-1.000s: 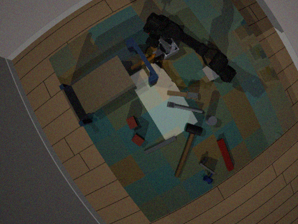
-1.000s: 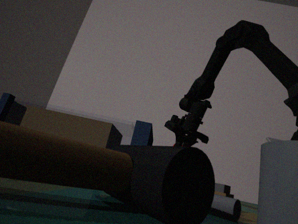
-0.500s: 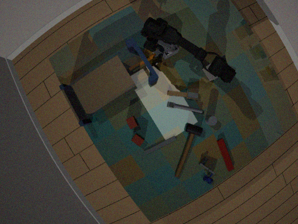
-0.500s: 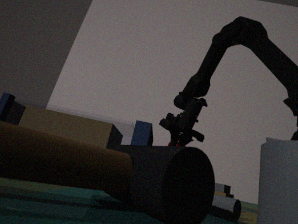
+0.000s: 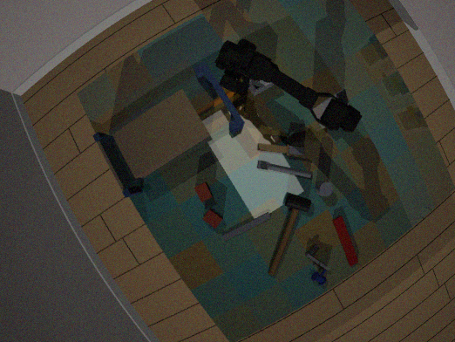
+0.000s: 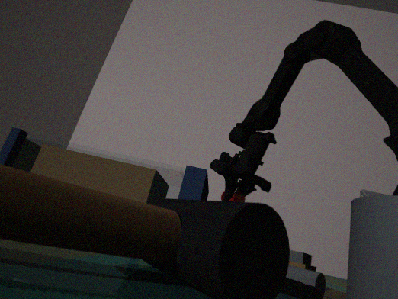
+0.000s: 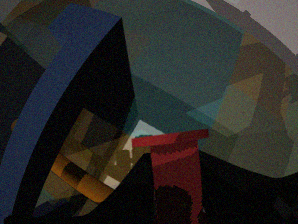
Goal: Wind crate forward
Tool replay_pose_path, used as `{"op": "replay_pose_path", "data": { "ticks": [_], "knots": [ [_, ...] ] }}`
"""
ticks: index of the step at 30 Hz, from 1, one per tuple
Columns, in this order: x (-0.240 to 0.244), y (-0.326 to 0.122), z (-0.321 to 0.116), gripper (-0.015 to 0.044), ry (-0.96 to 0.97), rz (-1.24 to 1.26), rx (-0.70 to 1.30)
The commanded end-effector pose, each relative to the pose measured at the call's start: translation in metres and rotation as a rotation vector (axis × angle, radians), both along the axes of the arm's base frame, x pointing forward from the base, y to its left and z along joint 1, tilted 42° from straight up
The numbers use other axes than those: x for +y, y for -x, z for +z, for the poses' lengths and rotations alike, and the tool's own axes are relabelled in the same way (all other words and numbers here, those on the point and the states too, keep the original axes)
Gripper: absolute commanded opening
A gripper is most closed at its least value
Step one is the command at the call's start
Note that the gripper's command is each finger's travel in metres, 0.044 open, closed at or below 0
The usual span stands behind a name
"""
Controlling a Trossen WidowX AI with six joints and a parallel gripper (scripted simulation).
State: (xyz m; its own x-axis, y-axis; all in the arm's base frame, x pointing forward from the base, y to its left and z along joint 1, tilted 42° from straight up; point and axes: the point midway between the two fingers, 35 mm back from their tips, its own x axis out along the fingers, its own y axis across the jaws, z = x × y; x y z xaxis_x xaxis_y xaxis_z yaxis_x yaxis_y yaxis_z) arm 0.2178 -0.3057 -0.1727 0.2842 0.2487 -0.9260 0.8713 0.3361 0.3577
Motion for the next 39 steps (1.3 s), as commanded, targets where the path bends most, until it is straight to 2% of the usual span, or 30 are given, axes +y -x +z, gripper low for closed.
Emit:
{"op": "replay_pose_path", "data": {
  "ticks": [1, 39],
  "knots": [
    [0.016, -0.015, 0.009, 0.0, -0.033, 0.014, -0.027],
    [0.062, -0.03, 0.047, 0.0, -0.039, 0.014, -0.027]
  ]
}}
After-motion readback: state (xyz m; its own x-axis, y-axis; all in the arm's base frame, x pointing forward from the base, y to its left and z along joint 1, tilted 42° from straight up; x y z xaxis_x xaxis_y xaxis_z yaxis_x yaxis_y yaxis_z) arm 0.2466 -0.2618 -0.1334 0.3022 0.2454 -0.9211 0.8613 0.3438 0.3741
